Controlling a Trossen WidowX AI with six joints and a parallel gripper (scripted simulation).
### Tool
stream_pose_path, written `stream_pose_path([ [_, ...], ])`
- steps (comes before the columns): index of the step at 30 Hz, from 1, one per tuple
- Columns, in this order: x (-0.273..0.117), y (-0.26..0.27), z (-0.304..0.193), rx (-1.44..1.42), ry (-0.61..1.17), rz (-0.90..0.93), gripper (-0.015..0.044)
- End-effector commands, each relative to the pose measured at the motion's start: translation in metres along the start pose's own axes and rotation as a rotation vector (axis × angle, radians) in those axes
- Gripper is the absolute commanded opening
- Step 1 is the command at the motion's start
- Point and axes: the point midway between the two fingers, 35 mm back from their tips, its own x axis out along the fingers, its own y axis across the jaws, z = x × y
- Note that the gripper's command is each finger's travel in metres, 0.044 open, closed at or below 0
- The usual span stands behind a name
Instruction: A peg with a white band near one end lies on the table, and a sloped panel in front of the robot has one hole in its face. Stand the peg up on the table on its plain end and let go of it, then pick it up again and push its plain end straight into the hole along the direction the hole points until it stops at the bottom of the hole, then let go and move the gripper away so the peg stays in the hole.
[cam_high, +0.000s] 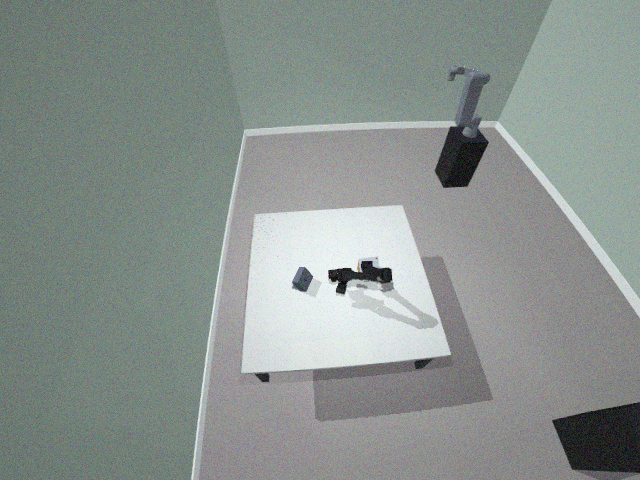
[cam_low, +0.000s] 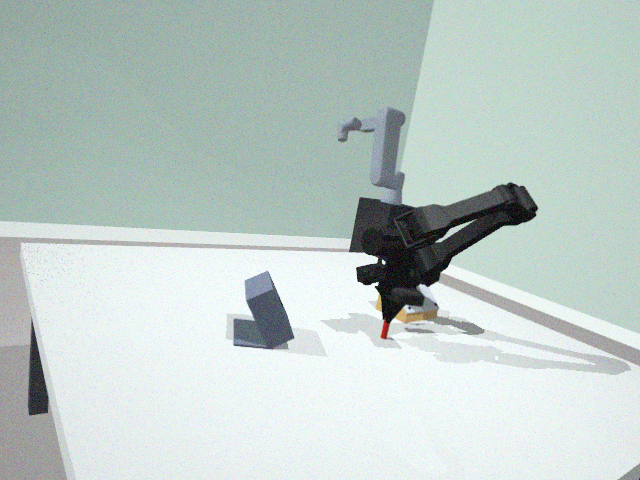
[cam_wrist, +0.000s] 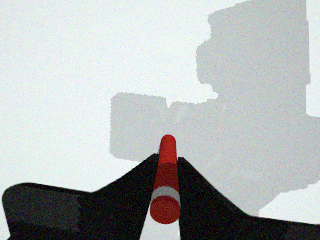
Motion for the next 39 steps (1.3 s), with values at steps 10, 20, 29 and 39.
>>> stream_pose_path([
  [10, -0.021, -0.001, 0.003, 0.002, -0.002, -0.007, 0.0000],
  [20, -0.054, -0.002, 0.005, 0.007, 0.001, -0.009, 0.0000],
  [29, -0.078, -0.004, 0.004, 0.010, 0.006, -0.004, 0.0000],
  [39, -0.072, -0.009, 0.012, 0.001, -0.041, -0.061, 0.0000],
])
